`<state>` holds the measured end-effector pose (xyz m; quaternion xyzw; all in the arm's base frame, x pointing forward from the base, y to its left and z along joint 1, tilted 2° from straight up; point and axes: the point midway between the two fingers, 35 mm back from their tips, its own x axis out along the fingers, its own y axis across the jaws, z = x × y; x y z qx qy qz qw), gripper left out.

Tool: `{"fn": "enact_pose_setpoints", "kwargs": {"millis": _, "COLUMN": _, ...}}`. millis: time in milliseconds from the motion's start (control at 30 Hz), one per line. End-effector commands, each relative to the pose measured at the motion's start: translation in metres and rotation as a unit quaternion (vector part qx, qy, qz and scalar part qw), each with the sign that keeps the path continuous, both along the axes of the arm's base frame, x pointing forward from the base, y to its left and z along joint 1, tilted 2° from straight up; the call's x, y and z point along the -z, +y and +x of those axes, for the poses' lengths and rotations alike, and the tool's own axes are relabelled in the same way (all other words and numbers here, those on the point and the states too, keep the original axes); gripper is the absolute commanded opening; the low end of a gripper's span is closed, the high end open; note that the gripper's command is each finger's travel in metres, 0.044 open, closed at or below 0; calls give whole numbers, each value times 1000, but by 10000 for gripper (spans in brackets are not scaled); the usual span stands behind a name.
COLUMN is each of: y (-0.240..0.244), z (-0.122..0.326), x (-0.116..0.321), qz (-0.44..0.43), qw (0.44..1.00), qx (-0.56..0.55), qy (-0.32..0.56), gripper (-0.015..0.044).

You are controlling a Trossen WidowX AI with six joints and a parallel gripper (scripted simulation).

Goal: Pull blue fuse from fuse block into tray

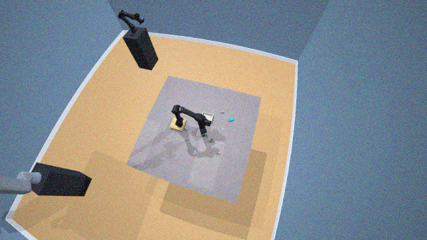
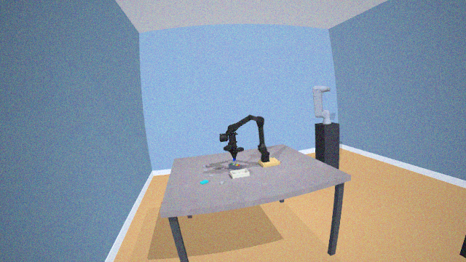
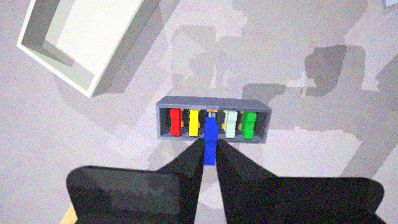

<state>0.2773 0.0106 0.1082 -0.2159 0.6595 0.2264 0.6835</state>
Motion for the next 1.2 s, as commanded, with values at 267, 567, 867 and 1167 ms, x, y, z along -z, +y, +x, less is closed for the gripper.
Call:
{"fn": "enact_pose_setpoints", "kwargs": {"millis": 267, "y": 59, "z": 10, "x": -5, "qz": 5, "qw": 1000, "qx": -2, "qy": -2, "gripper": 0}}
{"fn": "enact_pose_setpoints", "kwargs": {"millis": 567, "y": 107, "z": 8, "x": -7, "qz": 7, "qw": 1000, "qx": -2, "qy": -2, "gripper": 0}}
{"fn": "enact_pose_setpoints", "kwargs": {"millis": 867, "y": 157, "z": -2, "x": -8, "qz": 10, "qw": 1000, "qx": -2, "qy": -2, "gripper": 0}}
{"fn": "enact_pose_setpoints", "kwargs": {"millis": 1167, "y": 171, "z": -6, "x": -4, "qz": 11, "qw": 1000, "qx": -2, "qy": -2, "gripper": 0}}
